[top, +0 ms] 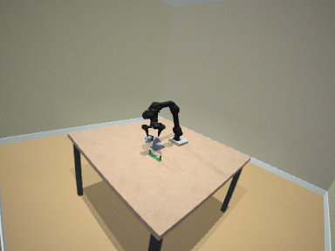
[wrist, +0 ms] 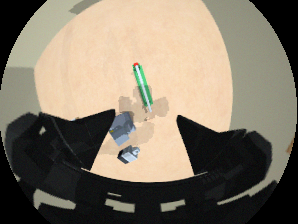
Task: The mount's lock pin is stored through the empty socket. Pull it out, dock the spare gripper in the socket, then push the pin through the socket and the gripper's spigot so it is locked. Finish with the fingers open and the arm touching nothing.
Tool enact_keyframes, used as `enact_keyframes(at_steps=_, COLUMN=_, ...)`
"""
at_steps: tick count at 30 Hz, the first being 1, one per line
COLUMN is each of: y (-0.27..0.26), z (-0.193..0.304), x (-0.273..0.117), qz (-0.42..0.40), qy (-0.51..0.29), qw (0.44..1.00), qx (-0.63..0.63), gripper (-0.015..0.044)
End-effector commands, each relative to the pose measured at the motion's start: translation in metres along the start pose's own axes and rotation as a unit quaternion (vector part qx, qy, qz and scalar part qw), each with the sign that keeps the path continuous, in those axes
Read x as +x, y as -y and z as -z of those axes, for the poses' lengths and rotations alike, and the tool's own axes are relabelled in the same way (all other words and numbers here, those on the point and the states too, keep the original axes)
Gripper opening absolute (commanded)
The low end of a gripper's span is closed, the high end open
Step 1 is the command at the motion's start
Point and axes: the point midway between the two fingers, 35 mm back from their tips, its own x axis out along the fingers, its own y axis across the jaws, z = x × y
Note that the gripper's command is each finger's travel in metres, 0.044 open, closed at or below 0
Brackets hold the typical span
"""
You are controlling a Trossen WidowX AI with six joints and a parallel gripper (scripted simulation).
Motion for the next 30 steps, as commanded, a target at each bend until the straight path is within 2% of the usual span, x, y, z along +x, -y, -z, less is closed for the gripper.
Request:
enact_keyframes(at_steps=1, y=0.008, z=0.044, x=-0.005, qz=0.005, qy=0.026, qw=0.964, qx=0.266, gripper=0.0440)
enact_keyframes(at_steps=4, y=0.009, z=0.072, x=-0.008, qz=0.004, qy=0.045, qw=0.897, qx=0.439, gripper=0.0440)
enact_keyframes(at_steps=7, y=0.008, z=0.100, x=-0.011, qz=-0.001, qy=0.064, qw=0.800, qx=0.597, gripper=0.0440)
enact_keyframes(at_steps=11, y=0.005, z=0.124, x=-0.012, qz=-0.009, qy=0.081, qw=0.693, qx=0.717, gripper=0.0440)
enact_keyframes(at_steps=20, y=-0.010, z=0.170, x=-0.014, qz=-0.036, qy=0.110, qw=0.428, qx=0.896, gripper=0.0440)
enact_keyframes(at_steps=30, y=-0.033, z=0.215, x=-0.013, qz=-0.082, qy=0.134, qw=0.077, qx=0.984, gripper=0.0440)
